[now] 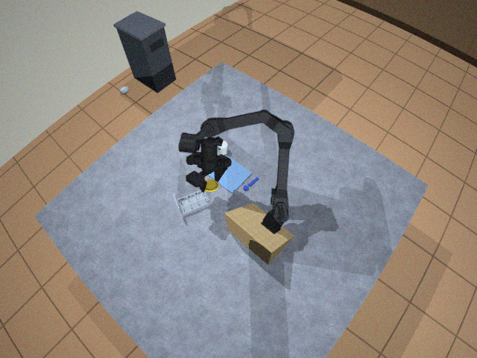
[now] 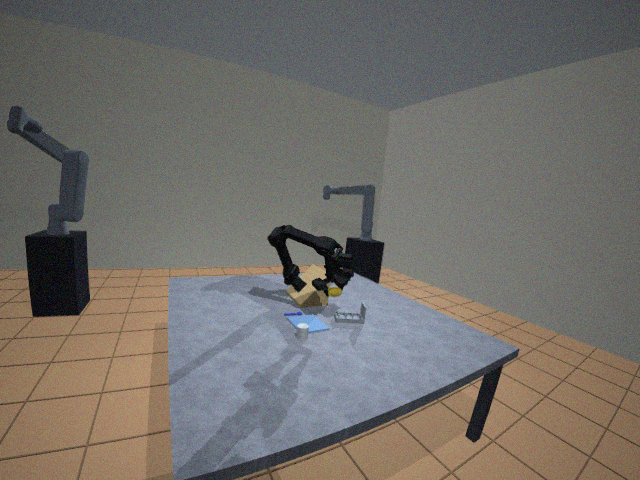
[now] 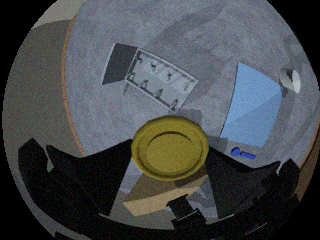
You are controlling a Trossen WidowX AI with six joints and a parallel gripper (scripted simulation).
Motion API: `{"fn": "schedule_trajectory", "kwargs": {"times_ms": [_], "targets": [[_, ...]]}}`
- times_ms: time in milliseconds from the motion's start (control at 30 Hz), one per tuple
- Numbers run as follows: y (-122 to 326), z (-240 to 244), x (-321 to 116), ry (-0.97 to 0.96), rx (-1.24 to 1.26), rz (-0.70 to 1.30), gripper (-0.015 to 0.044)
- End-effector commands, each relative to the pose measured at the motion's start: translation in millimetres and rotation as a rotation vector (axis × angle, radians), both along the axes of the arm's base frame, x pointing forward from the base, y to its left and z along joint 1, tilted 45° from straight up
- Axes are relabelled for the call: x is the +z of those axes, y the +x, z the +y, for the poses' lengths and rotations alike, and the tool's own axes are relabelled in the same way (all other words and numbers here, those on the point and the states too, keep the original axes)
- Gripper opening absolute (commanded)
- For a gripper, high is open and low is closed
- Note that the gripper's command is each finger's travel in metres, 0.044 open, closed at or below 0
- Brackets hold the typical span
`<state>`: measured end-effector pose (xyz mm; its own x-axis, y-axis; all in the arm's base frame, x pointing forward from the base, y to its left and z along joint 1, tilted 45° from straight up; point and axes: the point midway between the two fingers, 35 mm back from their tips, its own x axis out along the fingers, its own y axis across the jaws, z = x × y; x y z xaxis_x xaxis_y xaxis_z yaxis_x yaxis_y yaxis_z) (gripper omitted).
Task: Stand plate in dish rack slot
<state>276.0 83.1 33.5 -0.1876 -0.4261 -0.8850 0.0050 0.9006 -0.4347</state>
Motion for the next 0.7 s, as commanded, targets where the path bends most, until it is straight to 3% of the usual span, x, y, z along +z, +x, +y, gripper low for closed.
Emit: {"fn": "schedule_trajectory", "kwargs": {"times_ms": [0, 667], "targets": [[-3, -5, -11, 0.098, 0.045, 0.051, 0.0], [-1, -22, -45, 0.546, 0.332, 0.08, 0.0]]}}
